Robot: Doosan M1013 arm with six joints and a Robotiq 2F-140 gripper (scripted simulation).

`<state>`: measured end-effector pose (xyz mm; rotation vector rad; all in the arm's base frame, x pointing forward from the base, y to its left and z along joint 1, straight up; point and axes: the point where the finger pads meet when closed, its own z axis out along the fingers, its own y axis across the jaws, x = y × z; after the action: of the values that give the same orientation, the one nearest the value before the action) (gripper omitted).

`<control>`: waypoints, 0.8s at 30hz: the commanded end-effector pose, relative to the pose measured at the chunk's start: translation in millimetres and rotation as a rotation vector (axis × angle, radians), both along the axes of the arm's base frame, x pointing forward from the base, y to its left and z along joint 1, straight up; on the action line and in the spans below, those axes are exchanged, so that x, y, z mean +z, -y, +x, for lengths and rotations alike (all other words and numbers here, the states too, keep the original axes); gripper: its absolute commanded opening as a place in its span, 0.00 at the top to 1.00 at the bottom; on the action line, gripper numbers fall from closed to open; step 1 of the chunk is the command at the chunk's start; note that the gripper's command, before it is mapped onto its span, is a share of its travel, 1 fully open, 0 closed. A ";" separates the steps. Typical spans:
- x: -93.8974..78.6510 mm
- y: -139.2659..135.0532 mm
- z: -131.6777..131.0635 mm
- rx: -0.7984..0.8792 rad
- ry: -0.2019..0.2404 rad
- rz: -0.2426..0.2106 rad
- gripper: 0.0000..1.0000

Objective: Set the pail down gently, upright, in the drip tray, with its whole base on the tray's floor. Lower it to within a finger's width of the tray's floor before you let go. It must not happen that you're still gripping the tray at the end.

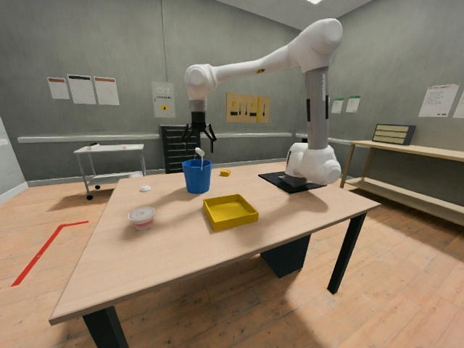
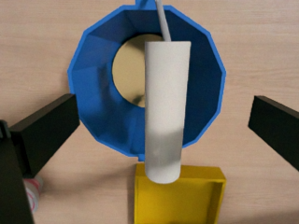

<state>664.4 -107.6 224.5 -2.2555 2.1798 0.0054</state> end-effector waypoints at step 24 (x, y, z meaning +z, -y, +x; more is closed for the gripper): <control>0.8 0.0 0.3 0.000 0.001 0.000 0.90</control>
<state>664.4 -107.6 224.6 -2.2555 2.1798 0.0053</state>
